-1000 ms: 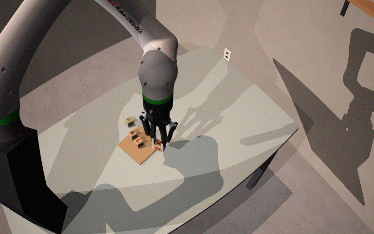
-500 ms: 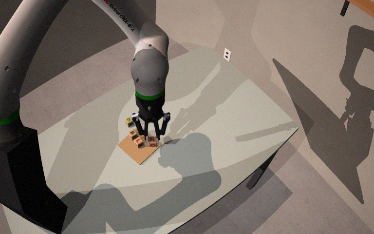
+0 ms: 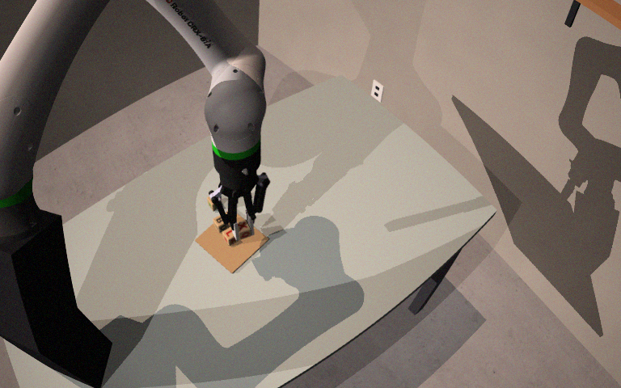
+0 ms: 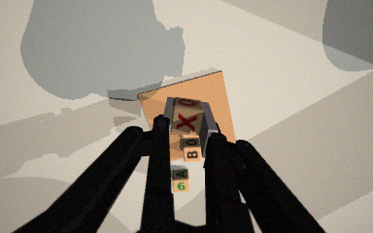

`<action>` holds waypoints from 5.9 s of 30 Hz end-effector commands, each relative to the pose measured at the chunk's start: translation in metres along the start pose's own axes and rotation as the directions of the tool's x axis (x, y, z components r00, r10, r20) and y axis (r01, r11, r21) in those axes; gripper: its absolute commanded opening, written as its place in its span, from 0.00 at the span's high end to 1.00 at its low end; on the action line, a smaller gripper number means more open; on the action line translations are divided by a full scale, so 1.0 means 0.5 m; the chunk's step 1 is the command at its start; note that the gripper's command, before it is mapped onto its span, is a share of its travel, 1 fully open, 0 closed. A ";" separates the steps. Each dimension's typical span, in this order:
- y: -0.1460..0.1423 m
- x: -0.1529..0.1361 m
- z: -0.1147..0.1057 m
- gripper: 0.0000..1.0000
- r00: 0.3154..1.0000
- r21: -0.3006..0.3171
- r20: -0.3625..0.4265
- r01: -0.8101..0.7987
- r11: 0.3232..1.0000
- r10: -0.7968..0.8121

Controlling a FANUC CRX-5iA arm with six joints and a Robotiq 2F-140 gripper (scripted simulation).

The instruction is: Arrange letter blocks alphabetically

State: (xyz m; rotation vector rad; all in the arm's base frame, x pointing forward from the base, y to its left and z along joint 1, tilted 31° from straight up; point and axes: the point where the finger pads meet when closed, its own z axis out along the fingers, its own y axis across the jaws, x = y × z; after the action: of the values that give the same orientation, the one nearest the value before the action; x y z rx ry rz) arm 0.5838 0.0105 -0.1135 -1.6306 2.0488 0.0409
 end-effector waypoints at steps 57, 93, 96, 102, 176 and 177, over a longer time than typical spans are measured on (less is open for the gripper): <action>0.017 -0.022 0.187 0.84 0.979 0.011 0.011 0.203 0.979 -0.203; 0.016 -0.021 0.189 0.84 0.979 0.011 0.011 0.203 0.979 -0.203; 0.016 -0.021 0.189 0.84 0.979 0.011 0.011 0.203 0.979 -0.203; 0.016 -0.021 0.190 0.84 0.979 0.011 0.011 0.203 0.979 -0.203; 0.016 -0.022 0.197 0.72 0.979 0.011 0.011 0.203 0.979 -0.203; 0.016 -0.022 0.197 0.72 0.979 0.011 0.011 0.203 0.979 -0.203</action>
State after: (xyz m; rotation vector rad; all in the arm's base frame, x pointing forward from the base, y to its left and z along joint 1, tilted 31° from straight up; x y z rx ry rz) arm 0.6144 0.0555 -0.1968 -1.8208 1.8603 -0.0302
